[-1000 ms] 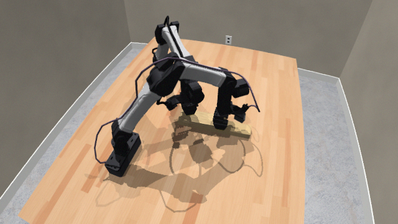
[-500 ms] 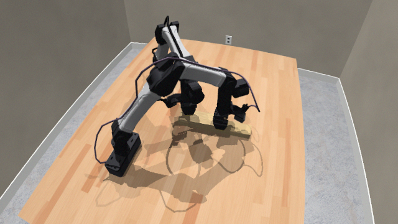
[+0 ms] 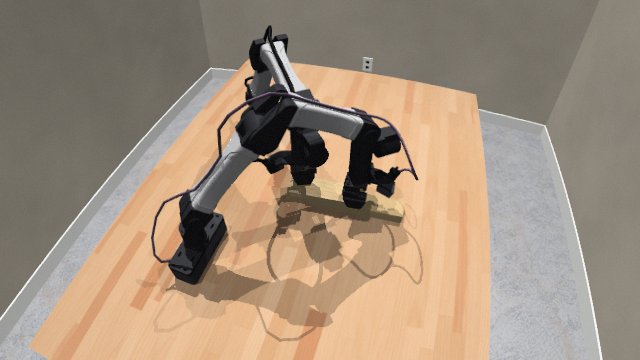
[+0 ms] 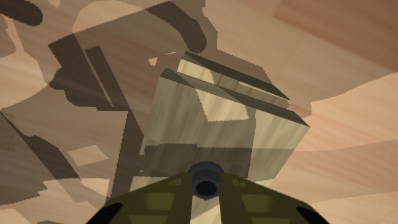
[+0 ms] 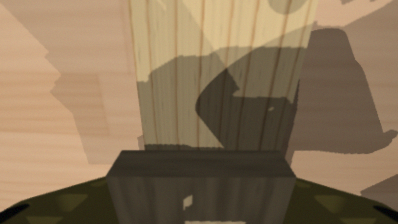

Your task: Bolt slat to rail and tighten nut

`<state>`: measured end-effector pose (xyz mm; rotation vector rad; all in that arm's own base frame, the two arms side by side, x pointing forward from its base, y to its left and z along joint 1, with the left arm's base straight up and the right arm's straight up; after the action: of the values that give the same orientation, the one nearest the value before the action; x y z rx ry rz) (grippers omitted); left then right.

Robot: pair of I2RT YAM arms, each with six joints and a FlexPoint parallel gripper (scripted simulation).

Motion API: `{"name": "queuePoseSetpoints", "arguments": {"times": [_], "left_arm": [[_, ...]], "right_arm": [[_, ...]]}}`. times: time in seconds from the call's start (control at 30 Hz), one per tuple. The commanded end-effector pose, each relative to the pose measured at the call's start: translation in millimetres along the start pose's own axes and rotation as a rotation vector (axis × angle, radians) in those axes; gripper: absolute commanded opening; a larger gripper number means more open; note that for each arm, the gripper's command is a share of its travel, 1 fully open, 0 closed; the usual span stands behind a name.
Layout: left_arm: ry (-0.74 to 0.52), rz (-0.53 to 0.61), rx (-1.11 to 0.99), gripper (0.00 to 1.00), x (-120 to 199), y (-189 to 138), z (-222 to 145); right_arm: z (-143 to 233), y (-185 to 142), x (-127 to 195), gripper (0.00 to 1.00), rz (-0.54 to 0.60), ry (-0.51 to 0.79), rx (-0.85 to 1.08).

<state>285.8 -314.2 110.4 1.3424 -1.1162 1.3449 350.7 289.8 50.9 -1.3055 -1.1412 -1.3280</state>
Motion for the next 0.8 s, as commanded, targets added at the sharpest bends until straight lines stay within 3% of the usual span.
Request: {"name": "queuePoseSetpoints", "arguments": {"times": [0.0, 0.23, 0.3, 0.77], "left_arm": [[0.007, 0.004, -0.005, 0.14, 4.1, 0.2, 1.6], [0.005, 0.003, -0.005, 0.14, 3.4, 0.1, 1.6], [0.012, 0.006, -0.001, 0.36, 4.4, -0.3, 1.2], [0.006, 0.003, -0.001, 0.36, 2.2, -0.2, 0.6]], "right_arm": [[1.3, 1.7, 5.3, 0.67, -0.01, 0.012, -0.003], [1.3, 1.7, 5.3, 0.67, -0.01, 0.012, -0.003], [1.3, 1.7, 5.3, 0.67, -0.01, 0.012, -0.003], [1.3, 1.7, 5.3, 0.67, -0.01, 0.012, -0.003]]}}
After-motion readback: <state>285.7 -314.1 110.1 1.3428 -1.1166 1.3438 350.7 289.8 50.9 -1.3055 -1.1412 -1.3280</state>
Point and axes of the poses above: on each arm, the point where the finger pads meet when closed, its own x axis back along the fingers, its own z axis across the jaws, y = z × x, the point moved 6 cm from there along x, back along the fingers, and after that the axes turned 12 degrees about -x, right-handed, at the moved point
